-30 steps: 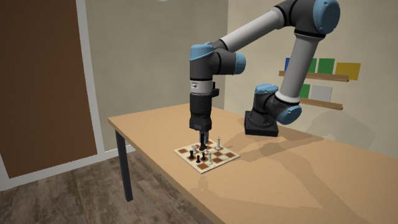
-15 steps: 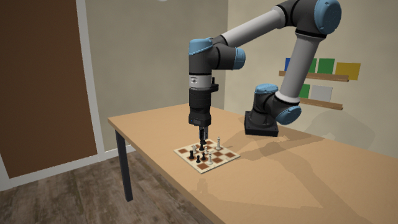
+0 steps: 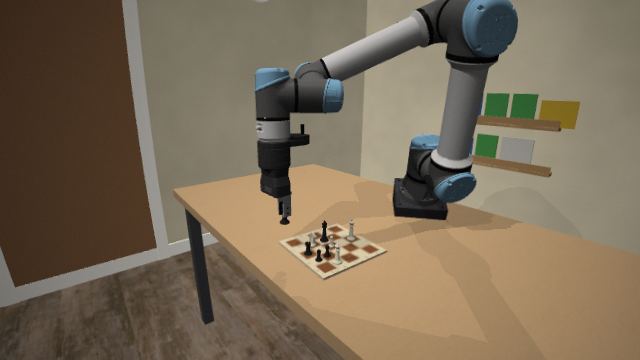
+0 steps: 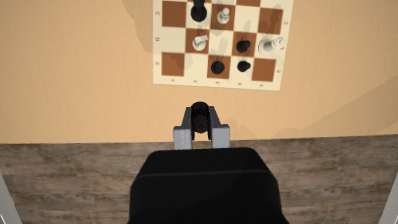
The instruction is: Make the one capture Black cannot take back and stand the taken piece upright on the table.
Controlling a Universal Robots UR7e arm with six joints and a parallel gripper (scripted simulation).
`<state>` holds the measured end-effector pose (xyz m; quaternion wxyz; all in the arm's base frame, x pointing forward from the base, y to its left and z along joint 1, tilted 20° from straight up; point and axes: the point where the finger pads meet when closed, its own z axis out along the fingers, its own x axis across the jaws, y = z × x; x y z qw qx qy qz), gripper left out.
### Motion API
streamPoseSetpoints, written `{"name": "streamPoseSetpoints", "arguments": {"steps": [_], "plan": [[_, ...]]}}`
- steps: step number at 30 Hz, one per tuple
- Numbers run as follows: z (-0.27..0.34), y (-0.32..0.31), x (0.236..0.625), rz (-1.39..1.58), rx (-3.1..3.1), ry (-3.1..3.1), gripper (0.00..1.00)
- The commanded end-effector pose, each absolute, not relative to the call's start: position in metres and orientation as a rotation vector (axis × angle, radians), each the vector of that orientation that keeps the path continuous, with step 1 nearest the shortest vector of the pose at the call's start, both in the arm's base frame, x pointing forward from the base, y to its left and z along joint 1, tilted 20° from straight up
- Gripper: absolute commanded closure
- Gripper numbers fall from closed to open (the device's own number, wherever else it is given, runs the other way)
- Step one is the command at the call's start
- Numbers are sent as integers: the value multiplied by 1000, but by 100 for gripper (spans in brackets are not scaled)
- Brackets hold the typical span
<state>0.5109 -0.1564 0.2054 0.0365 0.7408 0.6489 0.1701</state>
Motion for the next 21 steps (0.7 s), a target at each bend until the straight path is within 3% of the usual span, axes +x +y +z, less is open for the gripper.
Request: {"name": "streamPoseSetpoints", "arguments": {"steps": [1, 21], "plan": [[204, -167, 517, 525, 2293, 1976, 100], [186, -163, 523, 525, 2294, 1976, 100]]}}
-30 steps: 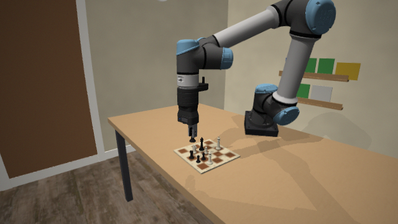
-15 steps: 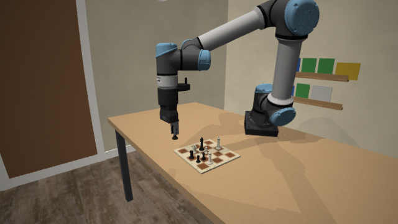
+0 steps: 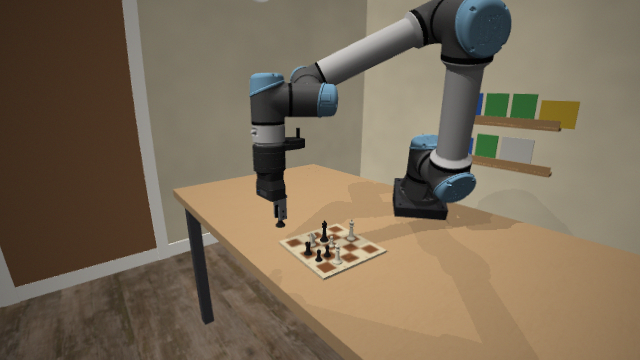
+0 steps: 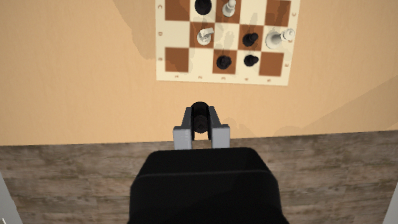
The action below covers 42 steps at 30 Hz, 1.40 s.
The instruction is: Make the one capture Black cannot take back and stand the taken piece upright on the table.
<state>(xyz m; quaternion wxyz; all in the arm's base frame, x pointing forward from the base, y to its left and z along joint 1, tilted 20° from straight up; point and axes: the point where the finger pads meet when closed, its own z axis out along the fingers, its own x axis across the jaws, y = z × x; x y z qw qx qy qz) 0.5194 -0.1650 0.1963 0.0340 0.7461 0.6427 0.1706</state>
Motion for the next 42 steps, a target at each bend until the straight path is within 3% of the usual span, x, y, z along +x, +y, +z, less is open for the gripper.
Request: {"name": "streamPoseSetpoints", "arguments": {"steps": [1, 19, 42], "plan": [[182, -163, 524, 525, 2294, 1976, 100], [120, -152, 545, 525, 2294, 1976, 100], [115, -151, 546, 525, 2294, 1976, 100]]}}
